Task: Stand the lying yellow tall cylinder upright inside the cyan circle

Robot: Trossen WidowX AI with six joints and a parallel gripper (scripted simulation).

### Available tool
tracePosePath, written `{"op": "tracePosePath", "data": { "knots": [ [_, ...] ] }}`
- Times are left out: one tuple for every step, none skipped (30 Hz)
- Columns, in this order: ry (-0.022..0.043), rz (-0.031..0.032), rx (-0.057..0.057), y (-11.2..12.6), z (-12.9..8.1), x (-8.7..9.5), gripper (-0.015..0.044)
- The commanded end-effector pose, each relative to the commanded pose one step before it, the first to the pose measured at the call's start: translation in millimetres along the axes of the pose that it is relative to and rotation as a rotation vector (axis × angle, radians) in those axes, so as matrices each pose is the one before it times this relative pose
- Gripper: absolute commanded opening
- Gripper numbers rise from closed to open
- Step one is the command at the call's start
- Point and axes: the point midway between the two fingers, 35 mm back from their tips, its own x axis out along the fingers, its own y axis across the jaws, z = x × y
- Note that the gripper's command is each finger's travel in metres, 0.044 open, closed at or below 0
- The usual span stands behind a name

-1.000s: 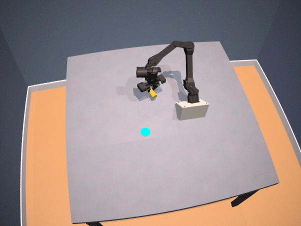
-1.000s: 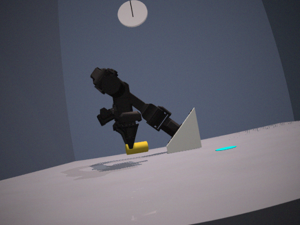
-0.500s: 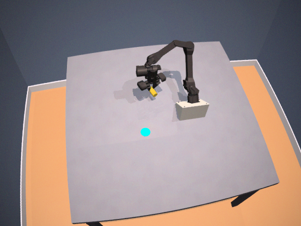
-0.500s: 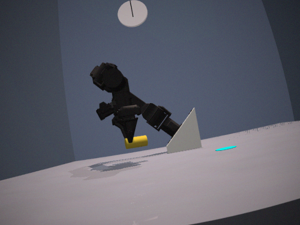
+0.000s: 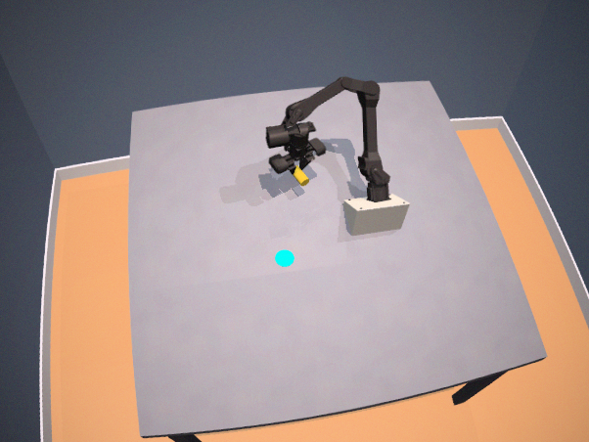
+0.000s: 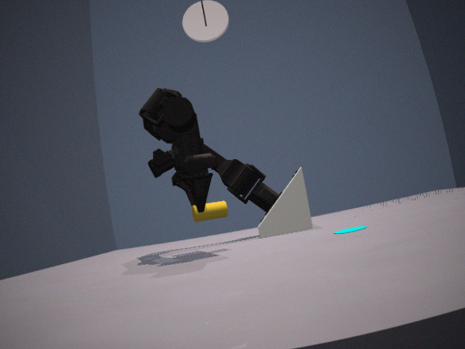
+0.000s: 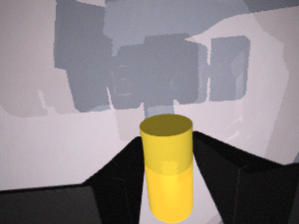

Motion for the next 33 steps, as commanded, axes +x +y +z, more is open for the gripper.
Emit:
{"op": "tracePosePath", "data": {
  "knots": [
    [0.00279, 0.00225, 0.0033, 0.84, 0.1, -5.68, 0.0105],
    [0.00036, -0.00095, -0.0007, -0.18, -0.07, -1.25, 0.0105],
    [0.00034, -0.00096, -0.0007, -0.19, -0.06, -1.25, 0.0105],
    [0.00033, -0.00102, -0.0007, -0.2, -0.06, -1.24, 0.0105],
    [0.00031, -0.00103, -0.0007, -0.21, -0.06, -1.24, 0.0105],
    [0.00029, -0.00104, -0.0007, -0.22, -0.06, -1.24, 0.0105],
    [0.00027, -0.00104, -0.0007, -0.23, -0.06, -1.25, 0.0105],
    [0.00025, -0.00105, -0.0007, -0.24, -0.05, -1.25, 0.0105],
    [0.00023, -0.00106, -0.0007, -0.25, -0.05, -1.25, 0.0105],
    [0.00021, -0.00107, -0.0007, -0.25, -0.05, -1.25, 0.0105],
    [0.00019, -0.00107, -0.0007, -0.26, -0.05, -1.25, 0.0105],
    [0.00017, -0.00108, -0.0007, -0.27, -0.05, -1.25, 0.0105],
    [0.00015, -0.00109, -0.0007, -0.28, -0.04, -1.25, 0.0105],
    [0.00013, -0.0011, -0.0007, -0.29, -0.04, -1.25, 0.0105],
    [0.00011, -0.0011, -0.0007, -0.3, -0.04, -1.25, 0.0105],
    [0.00009, -0.00111, -0.0007, -0.31, -0.04, -1.25, 0.0105],
    [0.00007, -0.00112, -0.0007, -0.31, -0.03, -1.25, 0.0105],
    [0.00005, -0.00112, -0.0007, -0.32, -0.03, -1.25, 0.0105],
    [0.00003, -0.00113, -0.0007, -0.33, -0.03, -1.25, 0.0105],
    [0.00001, -0.00113, -0.0007, -0.34, -0.03, -1.25, 0.0105],
    [-0.00001, -0.00114, -0.0007, -0.35, -0.02, -1.25, 0.0105],
    [-0.00003, -0.00115, -0.0007, -0.36, -0.02, -1.25, 0.0105],
    [-0.00005, -0.00115, -0.0007, -0.36, -0.02, -1.25, 0.0105],
    [-0.00007, -0.00116, -0.0007, -0.37, -0.01, -1.25, 0.0105],
    [-0.00009, -0.00116, -0.0007, -0.38, -0.01, -1.25, 0.0105],
    [-0.00011, -0.00117, -0.0007, -0.39, -0.01, -1.25, 0.0105],
    [-0.00014, -0.00117, -0.0007, -0.4, -0.01, -1.25, 0.0105],
    [-0.00016, -0.00118, -0.0007, -0.4, 0.0, -1.25, 0.0105],
    [-0.00018, -0.00118, -0.0007, -0.41, 0.0, -1.25, 0.0105],
    [-0.0002, -0.00119, -0.0007, -0.42, 0.0, -1.25, 0.0105],
    [-0.00018, -0.00099, -0.0006, -0.36, 0.01, -1.04, 0.0105],
    [-0.00011, -0.00059, -0.0003, -0.22, 0.0, -0.62, 0.0105],
    [-0.00004, -0.0002, -0.0001, -0.07, 0.0, -0.21, 0.0105]
  ]
}}
